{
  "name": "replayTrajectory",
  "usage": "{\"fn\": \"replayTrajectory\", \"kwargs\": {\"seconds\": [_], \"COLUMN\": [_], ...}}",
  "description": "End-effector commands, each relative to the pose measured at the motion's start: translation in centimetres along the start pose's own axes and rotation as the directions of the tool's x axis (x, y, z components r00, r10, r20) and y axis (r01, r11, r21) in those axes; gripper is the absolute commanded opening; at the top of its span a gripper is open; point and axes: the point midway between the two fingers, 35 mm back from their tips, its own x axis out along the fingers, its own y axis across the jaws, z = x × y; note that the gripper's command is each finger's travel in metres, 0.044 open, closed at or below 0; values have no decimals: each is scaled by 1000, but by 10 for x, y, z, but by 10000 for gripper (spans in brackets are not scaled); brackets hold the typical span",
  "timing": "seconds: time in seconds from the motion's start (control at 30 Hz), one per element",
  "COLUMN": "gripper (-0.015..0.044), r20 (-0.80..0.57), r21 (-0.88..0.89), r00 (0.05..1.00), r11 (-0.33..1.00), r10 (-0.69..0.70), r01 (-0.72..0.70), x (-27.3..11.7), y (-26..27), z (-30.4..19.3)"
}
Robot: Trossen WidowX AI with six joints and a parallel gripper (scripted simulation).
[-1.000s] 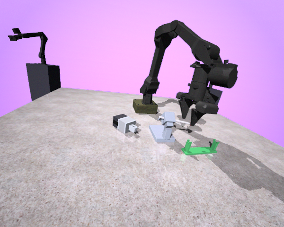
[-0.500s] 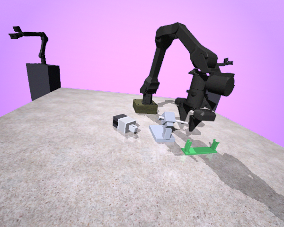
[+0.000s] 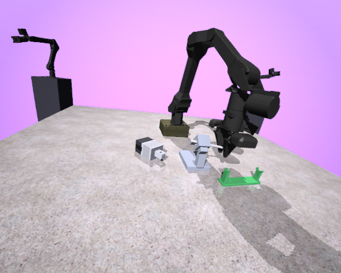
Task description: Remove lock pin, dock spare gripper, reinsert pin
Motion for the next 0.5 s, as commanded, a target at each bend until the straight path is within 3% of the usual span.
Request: {"fn": "replayTrajectory", "kwargs": {"seconds": [0.0,0.07,0.13,0.47], "gripper": [64,11,0,0], "r20": [-3,-3,-3,30], "r21": [-3,-3,-3,-3], "r00": [1000,1000,1000,1000], "r11": [1000,1000,1000,1000], "r10": [-1,-1,-1,2], "r01": [1,1,1,-1], "x": [1,1,1,-1], "y": [0,0,0,0], "z": [-1,-1,-1,1]}}
